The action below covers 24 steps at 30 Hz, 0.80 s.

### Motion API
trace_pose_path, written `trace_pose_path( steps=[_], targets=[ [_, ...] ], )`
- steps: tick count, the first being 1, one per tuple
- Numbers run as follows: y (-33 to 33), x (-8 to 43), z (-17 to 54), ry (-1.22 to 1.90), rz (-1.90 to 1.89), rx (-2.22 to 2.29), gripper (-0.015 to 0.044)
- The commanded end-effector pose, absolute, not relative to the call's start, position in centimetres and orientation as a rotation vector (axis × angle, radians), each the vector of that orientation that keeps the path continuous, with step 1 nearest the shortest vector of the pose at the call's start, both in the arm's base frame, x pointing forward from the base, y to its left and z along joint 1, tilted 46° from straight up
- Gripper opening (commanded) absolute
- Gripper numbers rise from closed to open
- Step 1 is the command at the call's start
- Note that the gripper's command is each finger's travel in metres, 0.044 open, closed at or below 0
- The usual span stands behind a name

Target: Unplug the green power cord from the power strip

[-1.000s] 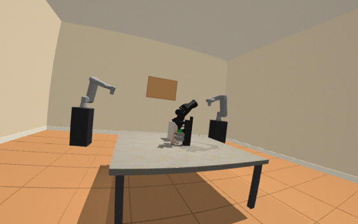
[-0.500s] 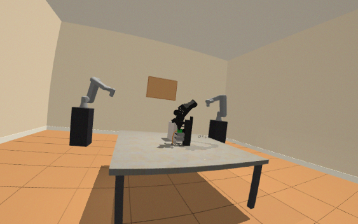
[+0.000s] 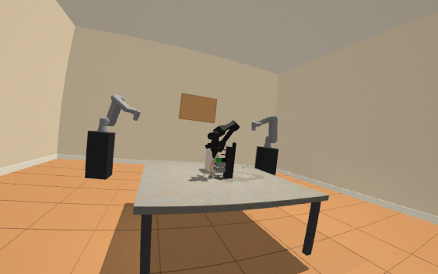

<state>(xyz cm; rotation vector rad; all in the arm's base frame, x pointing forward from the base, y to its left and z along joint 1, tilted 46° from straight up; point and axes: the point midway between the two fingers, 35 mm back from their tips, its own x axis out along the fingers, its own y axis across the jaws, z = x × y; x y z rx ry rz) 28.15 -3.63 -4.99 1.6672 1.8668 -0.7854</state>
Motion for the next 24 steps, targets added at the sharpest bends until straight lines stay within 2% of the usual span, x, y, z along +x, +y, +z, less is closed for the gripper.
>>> trace_pose_path(
  steps=[1,3,4,24],
  targets=[
    [-3.10,28.22,-4.80,1.876,-0.775,1.657,0.0105],
    [-3.10,28.22,-4.80,1.876,-0.775,1.657,0.0157],
    [-3.10,28.22,-4.80,1.876,-0.775,1.657,0.0160],
    [-3.43,28.33,-3.86,1.860,-0.781,1.672,0.0160]
  ],
)
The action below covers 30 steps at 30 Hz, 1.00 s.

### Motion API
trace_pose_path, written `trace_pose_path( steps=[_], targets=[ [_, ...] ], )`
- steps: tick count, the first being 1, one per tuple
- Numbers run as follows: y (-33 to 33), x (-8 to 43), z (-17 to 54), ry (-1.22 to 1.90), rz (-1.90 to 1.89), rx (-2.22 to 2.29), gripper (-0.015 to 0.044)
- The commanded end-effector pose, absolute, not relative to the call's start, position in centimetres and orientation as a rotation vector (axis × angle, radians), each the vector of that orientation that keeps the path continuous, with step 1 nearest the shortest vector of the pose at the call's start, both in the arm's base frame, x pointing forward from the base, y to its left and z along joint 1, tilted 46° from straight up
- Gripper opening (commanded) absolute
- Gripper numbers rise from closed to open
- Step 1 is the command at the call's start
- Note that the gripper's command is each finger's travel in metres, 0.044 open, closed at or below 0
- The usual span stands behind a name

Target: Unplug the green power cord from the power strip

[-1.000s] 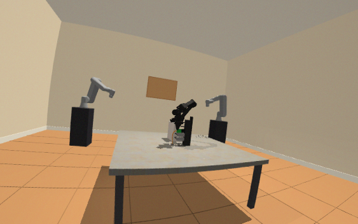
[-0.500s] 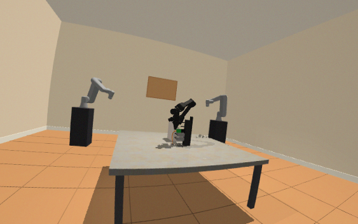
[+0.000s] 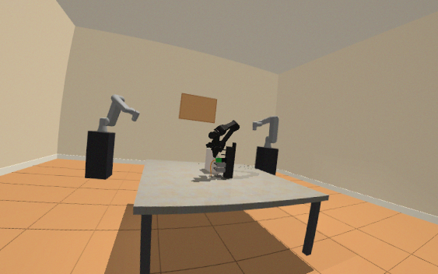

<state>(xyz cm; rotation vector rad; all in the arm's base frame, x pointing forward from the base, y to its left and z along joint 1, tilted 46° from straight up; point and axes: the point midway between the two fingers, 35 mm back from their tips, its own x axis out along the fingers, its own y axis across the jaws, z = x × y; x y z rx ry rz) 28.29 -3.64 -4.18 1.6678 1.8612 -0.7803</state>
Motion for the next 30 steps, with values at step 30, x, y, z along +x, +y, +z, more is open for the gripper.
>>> trace_pose_path(
  steps=[30],
  targets=[
    [-0.7,28.1,-2.7,1.862,-0.780,1.673,0.0160]
  ],
)
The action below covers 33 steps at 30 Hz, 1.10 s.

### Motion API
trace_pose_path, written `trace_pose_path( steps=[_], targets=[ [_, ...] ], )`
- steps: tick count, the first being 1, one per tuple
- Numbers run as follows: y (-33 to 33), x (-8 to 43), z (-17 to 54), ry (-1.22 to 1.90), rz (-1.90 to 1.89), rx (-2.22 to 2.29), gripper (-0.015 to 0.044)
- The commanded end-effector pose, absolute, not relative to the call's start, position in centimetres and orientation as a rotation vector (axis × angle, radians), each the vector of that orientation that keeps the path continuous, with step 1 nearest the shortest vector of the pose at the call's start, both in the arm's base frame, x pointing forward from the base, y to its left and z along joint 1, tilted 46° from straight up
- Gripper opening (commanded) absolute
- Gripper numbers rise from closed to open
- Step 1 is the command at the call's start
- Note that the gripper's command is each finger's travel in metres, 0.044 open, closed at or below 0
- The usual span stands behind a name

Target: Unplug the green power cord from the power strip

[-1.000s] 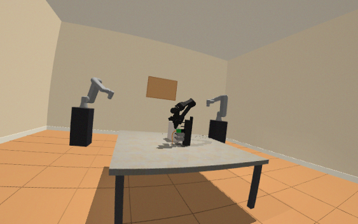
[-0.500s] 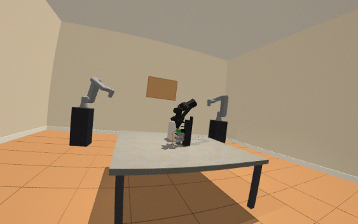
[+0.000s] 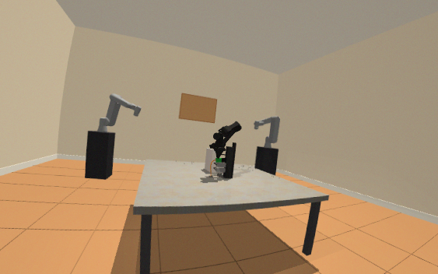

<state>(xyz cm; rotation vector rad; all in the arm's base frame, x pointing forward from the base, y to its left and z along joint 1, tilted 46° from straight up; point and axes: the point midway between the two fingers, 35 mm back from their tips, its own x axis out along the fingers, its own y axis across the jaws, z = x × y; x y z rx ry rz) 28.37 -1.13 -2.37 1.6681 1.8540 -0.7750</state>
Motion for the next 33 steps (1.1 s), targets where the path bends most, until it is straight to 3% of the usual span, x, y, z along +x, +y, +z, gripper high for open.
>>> trace_pose_path(
  steps=[1,5,9,17,33],
  targets=[
    [-0.6,28.1,-2.8,1.862,-0.780,1.673,0.0160],
    [-0.6,28.1,-2.8,1.862,-0.780,1.673,0.0160],
    [-0.8,28.2,-2.7,1.858,-0.776,1.666,0.0055],
    [-0.8,28.2,-2.7,1.858,-0.776,1.666,0.0002],
    [-2.4,28.5,-4.1,1.856,-0.779,1.667,0.0000]
  ],
)
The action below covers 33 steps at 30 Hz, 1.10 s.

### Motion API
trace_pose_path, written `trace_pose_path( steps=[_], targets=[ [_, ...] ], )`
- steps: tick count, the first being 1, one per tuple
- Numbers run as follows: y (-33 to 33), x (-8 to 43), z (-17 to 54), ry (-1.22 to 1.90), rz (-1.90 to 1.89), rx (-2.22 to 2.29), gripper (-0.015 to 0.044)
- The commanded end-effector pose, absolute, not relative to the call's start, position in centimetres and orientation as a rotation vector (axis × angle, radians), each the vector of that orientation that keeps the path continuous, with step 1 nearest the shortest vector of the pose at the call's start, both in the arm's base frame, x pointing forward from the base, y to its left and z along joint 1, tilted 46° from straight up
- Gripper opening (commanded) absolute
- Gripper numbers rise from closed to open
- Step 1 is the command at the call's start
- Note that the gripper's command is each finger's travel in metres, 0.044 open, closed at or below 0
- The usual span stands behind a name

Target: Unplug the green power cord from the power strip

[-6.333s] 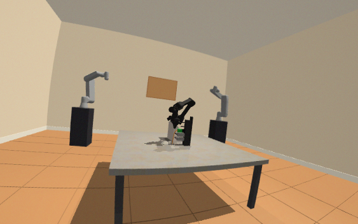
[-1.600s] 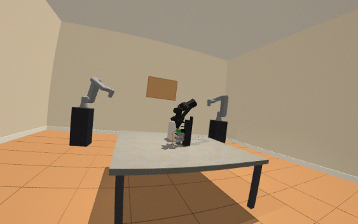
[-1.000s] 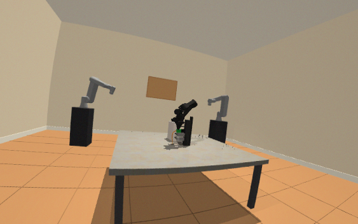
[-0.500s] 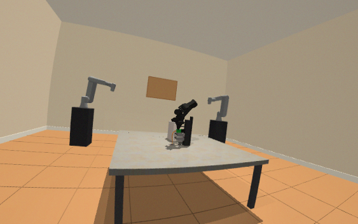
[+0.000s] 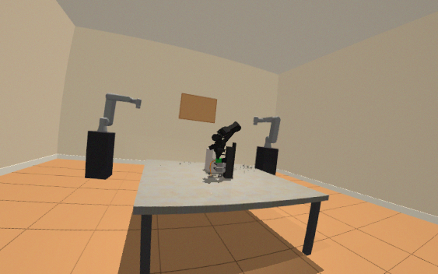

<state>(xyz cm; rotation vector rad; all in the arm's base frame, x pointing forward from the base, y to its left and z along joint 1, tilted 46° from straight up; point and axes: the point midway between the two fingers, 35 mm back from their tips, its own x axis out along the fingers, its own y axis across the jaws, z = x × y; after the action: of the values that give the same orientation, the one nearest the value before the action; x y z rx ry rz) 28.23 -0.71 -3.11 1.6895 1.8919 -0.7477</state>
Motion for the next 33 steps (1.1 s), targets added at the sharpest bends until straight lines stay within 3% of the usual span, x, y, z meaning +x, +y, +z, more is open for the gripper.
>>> trace_pose_path(
  steps=[1,7,24,33],
  targets=[
    [-2.5,28.5,-4.2,1.856,-0.780,1.667,0.0000],
    [-3.3,28.5,-4.8,1.855,-0.781,1.667,0.0000],
    [-4.6,28.5,-5.7,1.858,-0.782,1.671,0.0440],
    [-7.8,28.4,-7.8,1.857,-0.782,1.670,0.0440]
  ],
)
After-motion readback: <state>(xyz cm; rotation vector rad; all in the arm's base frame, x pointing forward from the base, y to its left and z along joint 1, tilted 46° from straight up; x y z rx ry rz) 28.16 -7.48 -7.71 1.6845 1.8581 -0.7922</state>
